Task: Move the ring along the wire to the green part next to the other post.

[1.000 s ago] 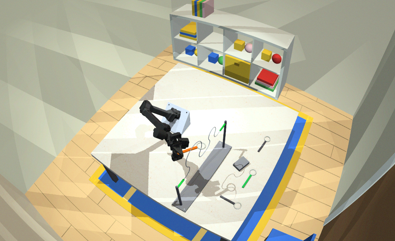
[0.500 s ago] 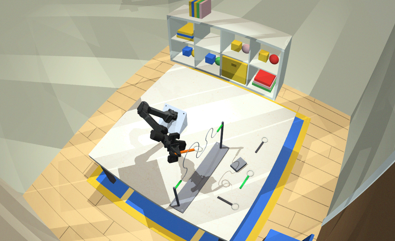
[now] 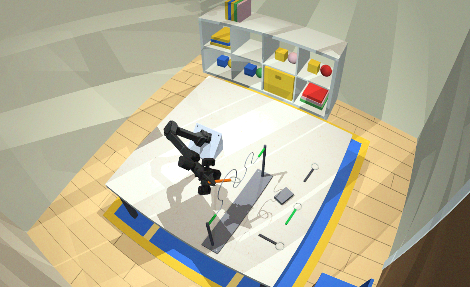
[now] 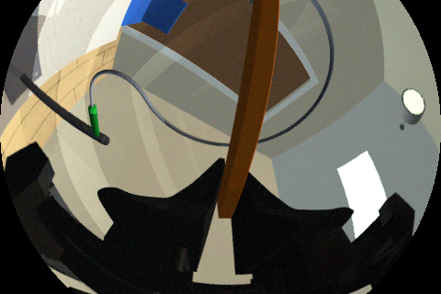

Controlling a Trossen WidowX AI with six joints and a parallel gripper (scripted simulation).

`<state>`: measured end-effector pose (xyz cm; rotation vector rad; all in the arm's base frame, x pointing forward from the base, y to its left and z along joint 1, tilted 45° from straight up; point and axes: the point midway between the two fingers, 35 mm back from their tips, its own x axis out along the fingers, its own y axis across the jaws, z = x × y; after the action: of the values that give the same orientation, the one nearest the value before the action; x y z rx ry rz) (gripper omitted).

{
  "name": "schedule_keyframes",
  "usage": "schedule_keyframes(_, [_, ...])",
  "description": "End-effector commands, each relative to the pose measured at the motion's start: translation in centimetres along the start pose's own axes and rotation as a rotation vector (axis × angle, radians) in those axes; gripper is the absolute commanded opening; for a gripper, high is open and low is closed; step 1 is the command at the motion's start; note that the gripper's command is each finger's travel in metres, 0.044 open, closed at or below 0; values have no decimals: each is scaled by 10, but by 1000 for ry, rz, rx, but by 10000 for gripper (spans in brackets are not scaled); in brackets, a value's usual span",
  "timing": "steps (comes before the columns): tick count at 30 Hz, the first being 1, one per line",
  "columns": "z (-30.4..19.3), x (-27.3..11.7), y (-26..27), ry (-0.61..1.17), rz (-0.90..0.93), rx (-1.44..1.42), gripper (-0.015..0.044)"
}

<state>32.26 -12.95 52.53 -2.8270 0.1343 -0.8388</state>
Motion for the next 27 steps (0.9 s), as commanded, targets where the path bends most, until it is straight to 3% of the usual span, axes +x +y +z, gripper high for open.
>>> schedule_keyframes(1, [2, 1, 1, -6, -17, -25, -150])
schedule_keyframes(27, [2, -6, 51, 25, 100, 180, -150])
